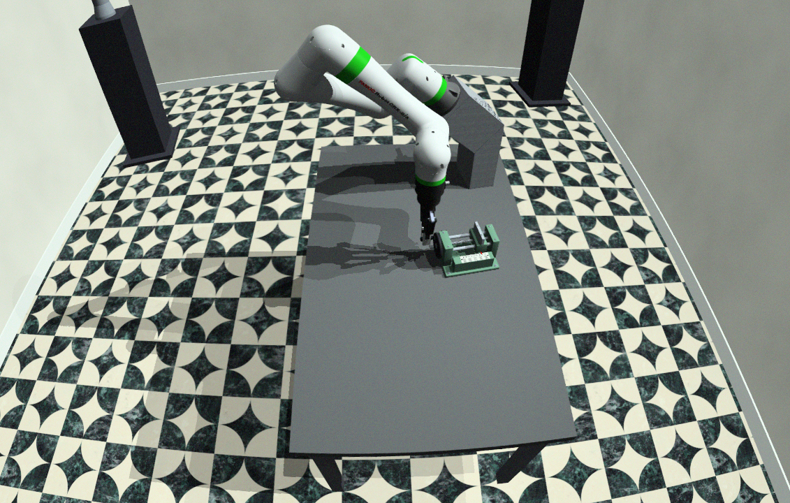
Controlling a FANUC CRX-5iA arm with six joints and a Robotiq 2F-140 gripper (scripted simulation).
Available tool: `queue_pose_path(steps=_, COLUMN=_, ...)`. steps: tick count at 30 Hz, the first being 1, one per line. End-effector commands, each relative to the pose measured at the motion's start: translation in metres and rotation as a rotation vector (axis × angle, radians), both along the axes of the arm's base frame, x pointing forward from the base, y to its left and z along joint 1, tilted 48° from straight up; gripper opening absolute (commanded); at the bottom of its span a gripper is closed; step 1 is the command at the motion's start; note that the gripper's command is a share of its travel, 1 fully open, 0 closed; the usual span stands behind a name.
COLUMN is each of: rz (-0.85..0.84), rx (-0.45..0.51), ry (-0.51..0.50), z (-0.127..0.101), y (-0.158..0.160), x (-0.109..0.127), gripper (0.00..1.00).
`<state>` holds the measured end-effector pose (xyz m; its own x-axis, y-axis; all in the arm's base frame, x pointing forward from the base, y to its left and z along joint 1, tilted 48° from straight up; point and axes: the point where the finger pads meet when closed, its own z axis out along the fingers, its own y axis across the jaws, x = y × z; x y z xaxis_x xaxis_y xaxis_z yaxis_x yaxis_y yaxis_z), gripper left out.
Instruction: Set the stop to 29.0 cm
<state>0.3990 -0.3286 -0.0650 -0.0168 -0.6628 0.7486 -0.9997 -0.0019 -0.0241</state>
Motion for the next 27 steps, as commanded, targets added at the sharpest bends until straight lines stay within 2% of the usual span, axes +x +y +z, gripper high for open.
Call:
queue_pose_path(steps=1, rz=0.0, rx=0.0, ry=0.0, z=-0.002, y=-0.002, x=-0.001, gripper=0.04)
queue_pose_path(steps=27, rz=0.0, rx=0.0, ry=0.0, z=-0.012, y=-0.013, x=0.0, gripper=0.04)
